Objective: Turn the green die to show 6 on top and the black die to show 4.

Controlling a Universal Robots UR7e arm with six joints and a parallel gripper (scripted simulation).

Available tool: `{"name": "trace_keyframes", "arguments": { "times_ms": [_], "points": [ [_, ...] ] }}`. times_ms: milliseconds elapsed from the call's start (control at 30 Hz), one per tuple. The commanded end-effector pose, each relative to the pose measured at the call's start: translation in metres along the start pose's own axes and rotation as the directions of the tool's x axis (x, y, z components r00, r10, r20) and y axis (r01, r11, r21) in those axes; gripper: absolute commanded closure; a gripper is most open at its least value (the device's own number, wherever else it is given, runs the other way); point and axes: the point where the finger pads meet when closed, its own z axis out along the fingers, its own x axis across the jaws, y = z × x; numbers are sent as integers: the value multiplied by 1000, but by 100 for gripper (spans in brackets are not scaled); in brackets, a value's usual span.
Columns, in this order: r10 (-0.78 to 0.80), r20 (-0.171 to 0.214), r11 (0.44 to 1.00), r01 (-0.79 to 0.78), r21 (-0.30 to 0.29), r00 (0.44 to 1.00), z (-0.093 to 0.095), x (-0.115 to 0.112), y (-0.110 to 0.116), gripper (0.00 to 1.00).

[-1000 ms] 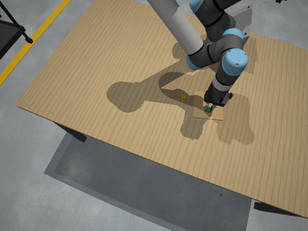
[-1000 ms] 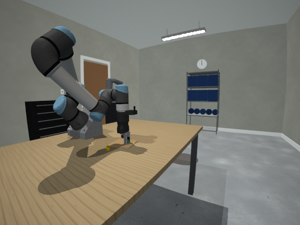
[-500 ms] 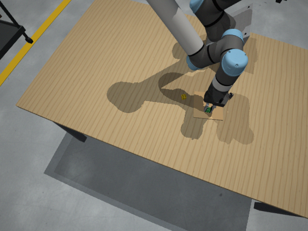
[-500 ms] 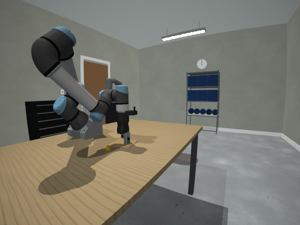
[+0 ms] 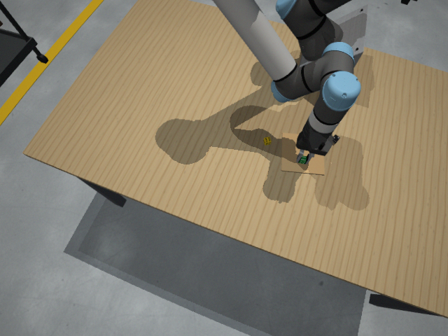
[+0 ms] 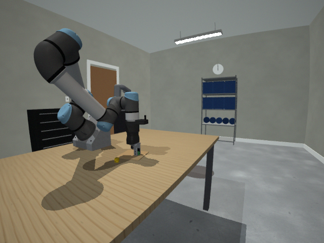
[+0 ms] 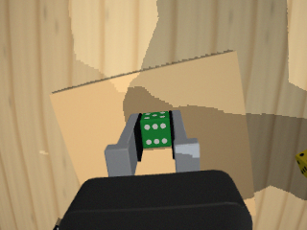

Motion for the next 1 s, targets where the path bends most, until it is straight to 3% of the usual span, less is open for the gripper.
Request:
{"name": "trace_keyframes", "arguments": {
  "times_ms": [0,500,633,700,733,800,833,967],
  "points": [
    [0,0,1000,0,1,1000,0,0,0,60],
    [0,0,1000,0,1,1000,0,0,0,60],
    [0,0,1000,0,1,1000,0,0,0,48],
    [0,0,1000,0,1,1000,0,0,0,48],
    [0,0,1000,0,1,1000,0,0,0,42],
    [0,0,1000,0,1,1000,0,0,0,42],
    [0,0,1000,0,1,1000,0,0,0,36],
    [0,0,1000,0,1,1000,0,0,0,36]
  ]
}}
